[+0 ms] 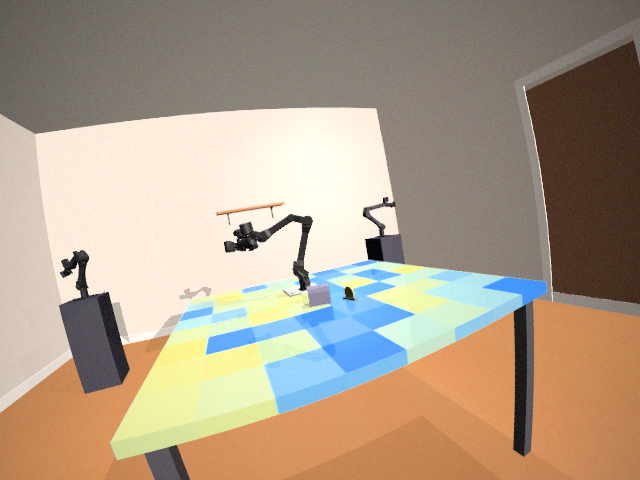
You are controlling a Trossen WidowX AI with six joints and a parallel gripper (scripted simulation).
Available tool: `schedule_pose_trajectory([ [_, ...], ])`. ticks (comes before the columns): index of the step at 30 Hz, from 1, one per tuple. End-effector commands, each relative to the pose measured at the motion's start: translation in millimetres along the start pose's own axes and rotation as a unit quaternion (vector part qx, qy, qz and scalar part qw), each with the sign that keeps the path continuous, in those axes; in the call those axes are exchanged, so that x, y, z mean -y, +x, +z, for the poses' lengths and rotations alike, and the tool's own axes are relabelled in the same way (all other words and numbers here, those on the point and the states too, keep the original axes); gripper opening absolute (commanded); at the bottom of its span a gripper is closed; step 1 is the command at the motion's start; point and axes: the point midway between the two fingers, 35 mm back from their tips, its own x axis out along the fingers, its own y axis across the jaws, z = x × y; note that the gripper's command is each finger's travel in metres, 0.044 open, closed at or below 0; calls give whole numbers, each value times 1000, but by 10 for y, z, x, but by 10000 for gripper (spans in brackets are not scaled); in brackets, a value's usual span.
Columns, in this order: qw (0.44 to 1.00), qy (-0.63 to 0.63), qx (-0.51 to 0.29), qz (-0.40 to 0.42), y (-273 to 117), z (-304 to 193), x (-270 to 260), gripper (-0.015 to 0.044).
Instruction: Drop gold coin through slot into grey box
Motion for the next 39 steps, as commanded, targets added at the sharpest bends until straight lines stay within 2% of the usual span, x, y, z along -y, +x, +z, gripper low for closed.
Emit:
schedule_pose_trajectory([
  [1,996,-42,-42,74,-154,-180,-505,161],
  [6,970,-112,-100,189,-586,-485,-1228,161],
  [10,935,-171,-137,279,-1078,-727,-1701,161],
  [20,808,-301,-190,470,-2528,-1232,-2312,161],
  [30,637,-421,-225,605,-4041,-1679,-2237,161],
  [39,421,-558,-224,679,-5409,-2001,-1472,161],
])
